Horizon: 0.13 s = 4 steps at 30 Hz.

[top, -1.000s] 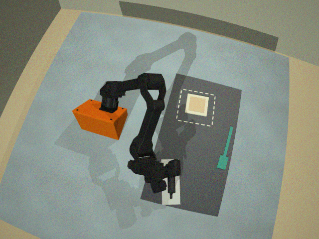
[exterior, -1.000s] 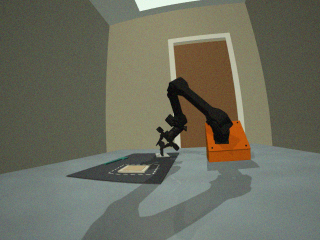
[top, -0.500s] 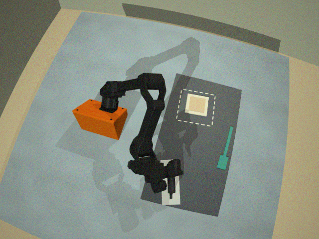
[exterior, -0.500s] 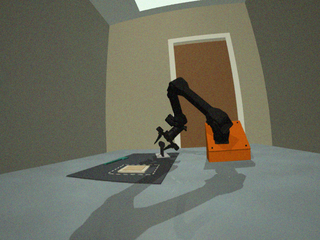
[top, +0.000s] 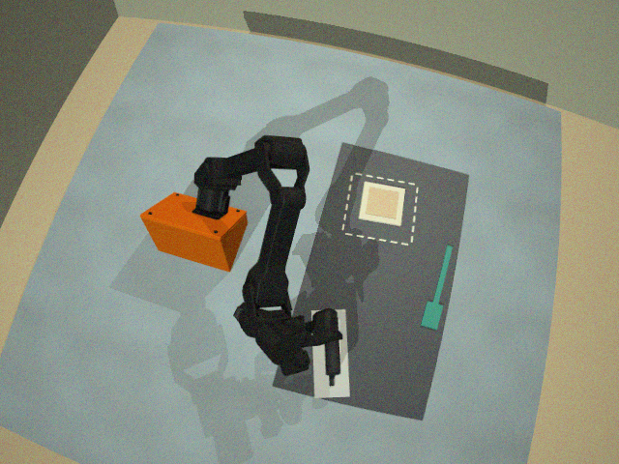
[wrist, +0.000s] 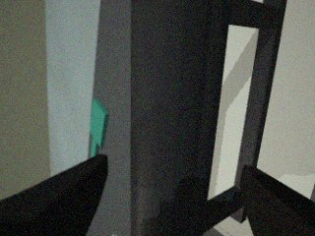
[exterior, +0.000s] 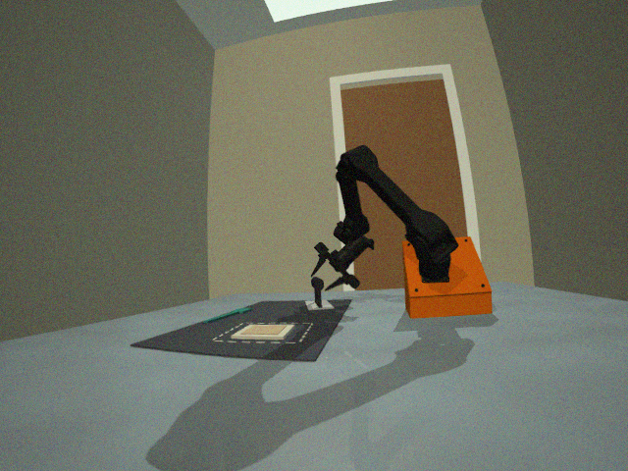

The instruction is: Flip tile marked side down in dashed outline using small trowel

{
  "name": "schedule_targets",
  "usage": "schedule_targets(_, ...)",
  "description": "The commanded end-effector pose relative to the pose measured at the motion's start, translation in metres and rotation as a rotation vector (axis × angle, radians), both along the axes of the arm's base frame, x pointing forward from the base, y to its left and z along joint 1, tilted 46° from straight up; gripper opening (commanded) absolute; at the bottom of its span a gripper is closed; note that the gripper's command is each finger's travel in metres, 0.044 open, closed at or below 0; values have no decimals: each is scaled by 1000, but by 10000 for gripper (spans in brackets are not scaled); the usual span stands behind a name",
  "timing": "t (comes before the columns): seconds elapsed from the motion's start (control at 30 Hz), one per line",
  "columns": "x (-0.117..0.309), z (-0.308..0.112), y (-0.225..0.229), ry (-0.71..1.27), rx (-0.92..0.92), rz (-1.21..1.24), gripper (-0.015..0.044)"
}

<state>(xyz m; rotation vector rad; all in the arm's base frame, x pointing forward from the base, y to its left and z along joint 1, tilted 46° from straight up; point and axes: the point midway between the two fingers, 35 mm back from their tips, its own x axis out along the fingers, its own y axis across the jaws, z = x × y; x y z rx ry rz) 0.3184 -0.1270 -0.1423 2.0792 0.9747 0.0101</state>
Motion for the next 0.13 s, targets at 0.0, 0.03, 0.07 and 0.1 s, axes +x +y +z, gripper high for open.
schedule_targets(0.0,-7,5,-6,-6,3,1,300)
schedule_targets(0.03,-9,6,-8,-7,4,1,300)
schedule_targets(0.07,-11,8,-10,-8,5,1,300)
schedule_targets(0.1,-13,9,-11,-10,6,1,300)
